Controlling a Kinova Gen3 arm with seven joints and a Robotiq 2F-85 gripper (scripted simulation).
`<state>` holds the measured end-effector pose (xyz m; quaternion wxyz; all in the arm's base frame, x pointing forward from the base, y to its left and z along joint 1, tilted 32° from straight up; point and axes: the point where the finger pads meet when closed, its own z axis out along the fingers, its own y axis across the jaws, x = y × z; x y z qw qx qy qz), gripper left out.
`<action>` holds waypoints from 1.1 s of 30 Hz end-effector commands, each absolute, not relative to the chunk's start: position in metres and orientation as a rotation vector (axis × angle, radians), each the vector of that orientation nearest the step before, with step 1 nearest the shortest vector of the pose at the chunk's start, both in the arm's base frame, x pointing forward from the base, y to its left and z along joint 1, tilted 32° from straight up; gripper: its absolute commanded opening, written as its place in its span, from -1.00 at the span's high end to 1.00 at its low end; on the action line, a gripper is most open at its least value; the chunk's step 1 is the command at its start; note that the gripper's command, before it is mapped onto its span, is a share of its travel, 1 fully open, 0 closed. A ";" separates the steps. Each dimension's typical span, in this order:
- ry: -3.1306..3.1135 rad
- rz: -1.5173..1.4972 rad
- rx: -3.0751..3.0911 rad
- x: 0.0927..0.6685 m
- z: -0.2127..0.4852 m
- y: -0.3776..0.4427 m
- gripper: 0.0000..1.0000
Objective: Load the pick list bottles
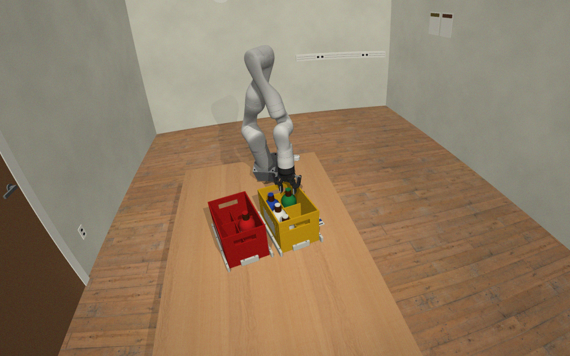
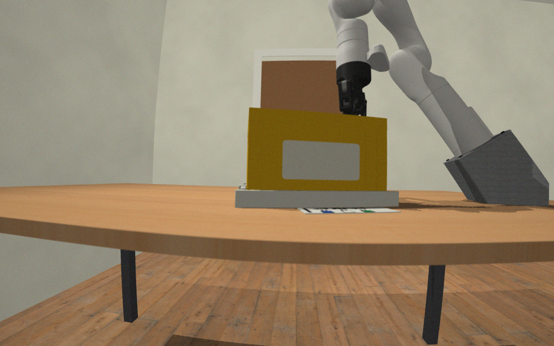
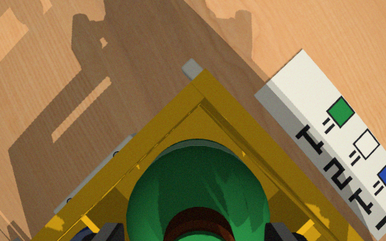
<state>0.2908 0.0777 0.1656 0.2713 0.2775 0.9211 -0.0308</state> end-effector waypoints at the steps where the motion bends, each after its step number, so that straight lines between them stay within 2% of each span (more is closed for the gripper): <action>1: 2.481 -0.082 0.747 0.291 0.166 0.078 -0.34; 22: 2.481 -0.082 0.747 0.291 0.166 0.078 -0.34; 33: 2.480 -0.083 0.747 0.278 0.188 0.083 -0.34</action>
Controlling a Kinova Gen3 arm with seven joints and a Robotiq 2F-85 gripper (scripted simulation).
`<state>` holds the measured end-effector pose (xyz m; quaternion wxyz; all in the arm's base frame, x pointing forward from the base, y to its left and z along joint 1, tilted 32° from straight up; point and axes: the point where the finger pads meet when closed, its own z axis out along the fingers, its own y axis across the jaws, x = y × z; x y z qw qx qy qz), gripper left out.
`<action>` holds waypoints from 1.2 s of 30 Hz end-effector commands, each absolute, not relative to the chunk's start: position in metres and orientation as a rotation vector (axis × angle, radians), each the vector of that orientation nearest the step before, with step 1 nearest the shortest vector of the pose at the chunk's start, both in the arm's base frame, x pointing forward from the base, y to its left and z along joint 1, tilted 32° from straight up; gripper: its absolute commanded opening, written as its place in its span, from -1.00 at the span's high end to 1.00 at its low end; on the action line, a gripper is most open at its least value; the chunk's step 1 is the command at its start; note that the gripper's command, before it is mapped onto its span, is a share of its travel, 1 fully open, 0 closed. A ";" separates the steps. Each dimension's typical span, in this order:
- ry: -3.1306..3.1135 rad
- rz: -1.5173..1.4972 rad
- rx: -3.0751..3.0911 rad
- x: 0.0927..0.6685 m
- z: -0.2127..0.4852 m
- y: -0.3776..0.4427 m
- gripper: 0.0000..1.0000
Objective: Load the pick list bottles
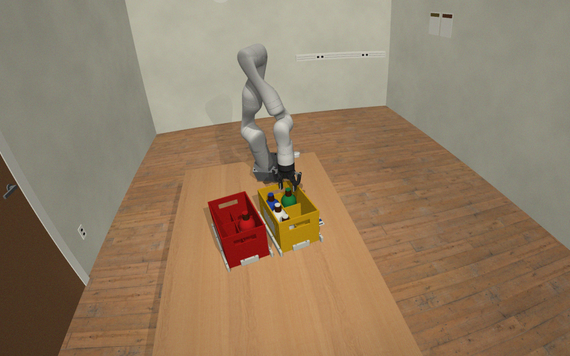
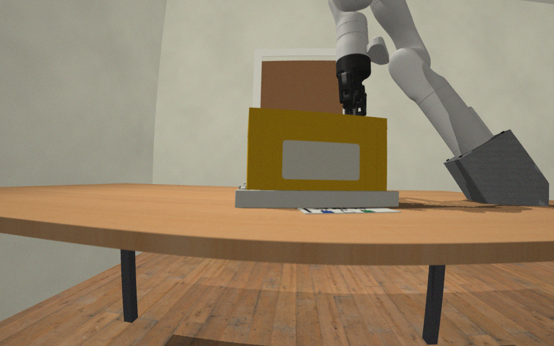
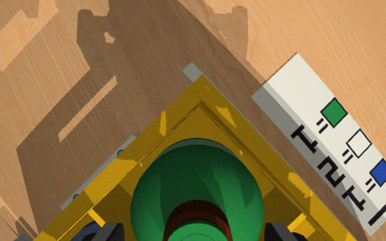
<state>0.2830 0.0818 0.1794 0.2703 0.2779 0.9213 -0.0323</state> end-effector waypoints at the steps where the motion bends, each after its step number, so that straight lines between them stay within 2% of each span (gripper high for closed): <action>1: 2.480 -0.083 0.747 0.278 0.188 0.083 -0.34; 36: 2.480 -0.082 0.747 0.247 0.241 0.111 -0.34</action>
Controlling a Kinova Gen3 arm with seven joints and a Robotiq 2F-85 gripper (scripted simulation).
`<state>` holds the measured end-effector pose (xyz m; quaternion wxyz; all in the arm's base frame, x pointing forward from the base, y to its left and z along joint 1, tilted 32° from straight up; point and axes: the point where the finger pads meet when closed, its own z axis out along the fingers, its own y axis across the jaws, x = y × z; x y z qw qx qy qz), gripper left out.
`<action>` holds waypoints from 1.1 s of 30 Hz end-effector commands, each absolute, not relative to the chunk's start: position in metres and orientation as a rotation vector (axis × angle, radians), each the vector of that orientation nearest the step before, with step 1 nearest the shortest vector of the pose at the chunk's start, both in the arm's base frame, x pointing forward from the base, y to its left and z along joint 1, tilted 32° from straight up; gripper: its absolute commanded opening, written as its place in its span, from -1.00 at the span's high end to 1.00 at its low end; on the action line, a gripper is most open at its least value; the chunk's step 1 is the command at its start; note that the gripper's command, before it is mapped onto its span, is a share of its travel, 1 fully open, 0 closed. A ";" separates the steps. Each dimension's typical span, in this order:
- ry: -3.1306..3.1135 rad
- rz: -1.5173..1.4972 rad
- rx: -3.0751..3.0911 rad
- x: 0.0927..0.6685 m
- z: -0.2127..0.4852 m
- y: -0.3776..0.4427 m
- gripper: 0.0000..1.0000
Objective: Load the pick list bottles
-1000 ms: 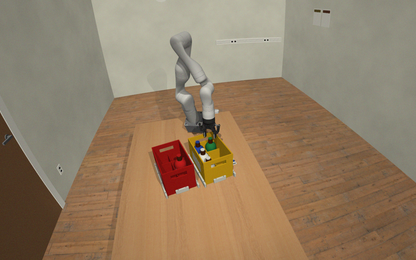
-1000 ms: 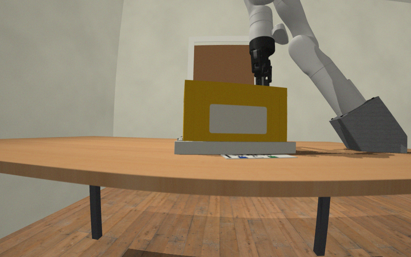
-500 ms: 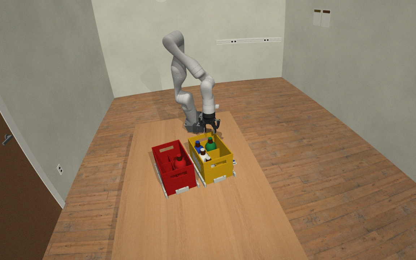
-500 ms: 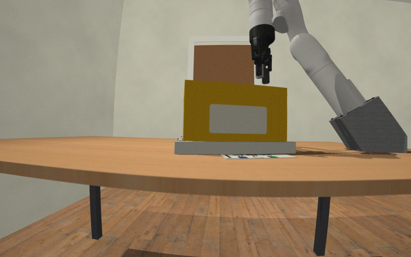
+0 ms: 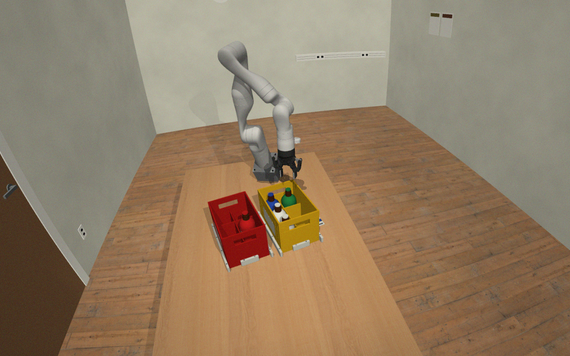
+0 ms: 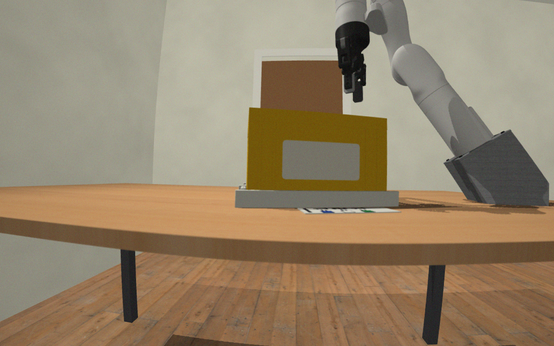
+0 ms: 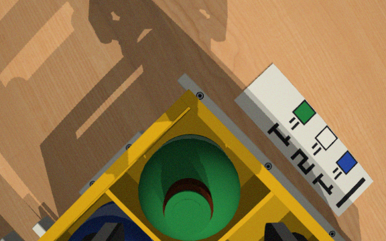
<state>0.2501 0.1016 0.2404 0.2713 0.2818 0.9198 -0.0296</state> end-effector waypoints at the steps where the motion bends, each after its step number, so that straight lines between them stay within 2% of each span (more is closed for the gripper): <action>1: 2.480 -0.082 0.747 0.246 0.242 0.116 -0.34; 33: 2.481 -0.082 0.747 0.211 0.267 0.249 -0.34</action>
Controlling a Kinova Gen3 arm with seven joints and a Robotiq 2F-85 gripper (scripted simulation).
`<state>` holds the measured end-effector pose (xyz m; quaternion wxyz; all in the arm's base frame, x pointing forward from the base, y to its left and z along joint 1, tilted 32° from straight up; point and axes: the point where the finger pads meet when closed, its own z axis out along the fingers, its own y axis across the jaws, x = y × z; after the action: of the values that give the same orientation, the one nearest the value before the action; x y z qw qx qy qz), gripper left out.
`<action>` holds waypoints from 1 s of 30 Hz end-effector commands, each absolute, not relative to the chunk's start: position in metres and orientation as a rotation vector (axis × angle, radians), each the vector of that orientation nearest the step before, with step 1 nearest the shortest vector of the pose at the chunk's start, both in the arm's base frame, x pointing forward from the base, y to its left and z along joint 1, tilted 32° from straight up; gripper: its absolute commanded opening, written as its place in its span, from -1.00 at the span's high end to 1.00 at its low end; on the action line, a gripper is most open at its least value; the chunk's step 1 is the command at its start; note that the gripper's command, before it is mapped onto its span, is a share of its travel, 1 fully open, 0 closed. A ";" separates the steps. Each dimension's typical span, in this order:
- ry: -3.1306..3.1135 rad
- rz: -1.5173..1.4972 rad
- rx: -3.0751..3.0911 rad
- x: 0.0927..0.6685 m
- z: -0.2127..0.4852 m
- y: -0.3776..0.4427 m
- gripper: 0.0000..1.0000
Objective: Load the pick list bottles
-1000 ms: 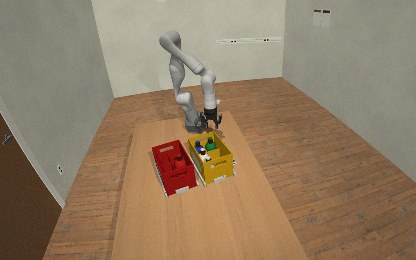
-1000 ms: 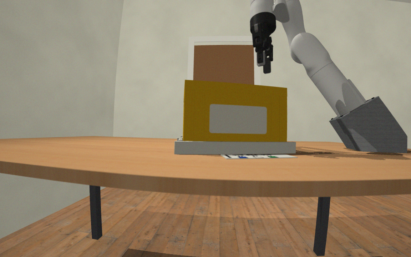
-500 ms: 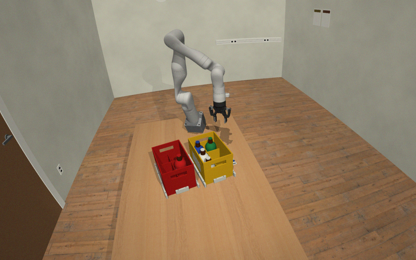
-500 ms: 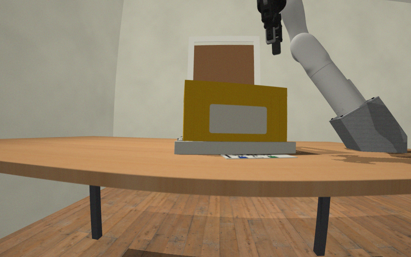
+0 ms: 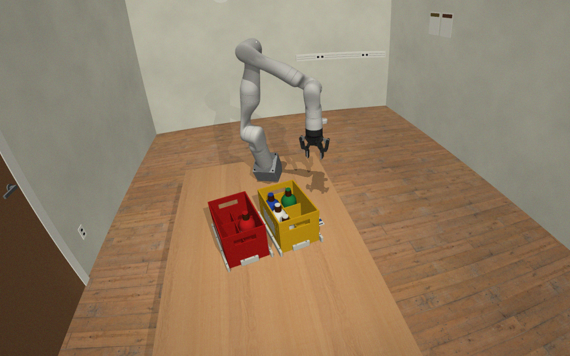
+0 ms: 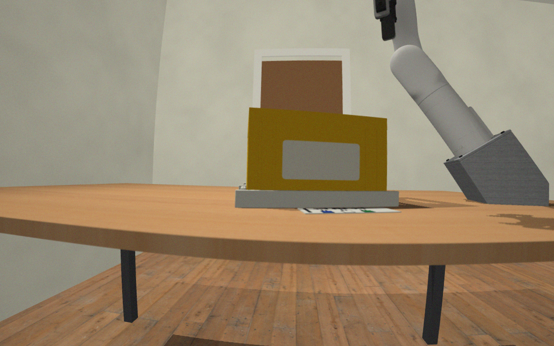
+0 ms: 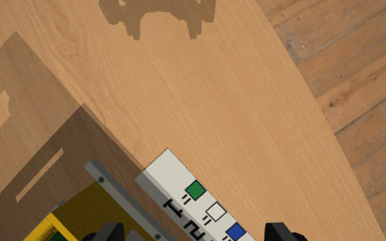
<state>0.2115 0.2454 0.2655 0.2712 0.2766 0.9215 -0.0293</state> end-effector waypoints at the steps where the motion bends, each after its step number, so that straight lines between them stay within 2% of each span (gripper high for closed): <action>1: 2.481 -0.082 0.747 0.209 0.268 0.254 -0.34; 30: 2.481 -0.081 0.747 0.176 0.292 0.381 -0.34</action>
<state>0.1787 0.3685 0.2891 0.2713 0.2767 0.9214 -0.0297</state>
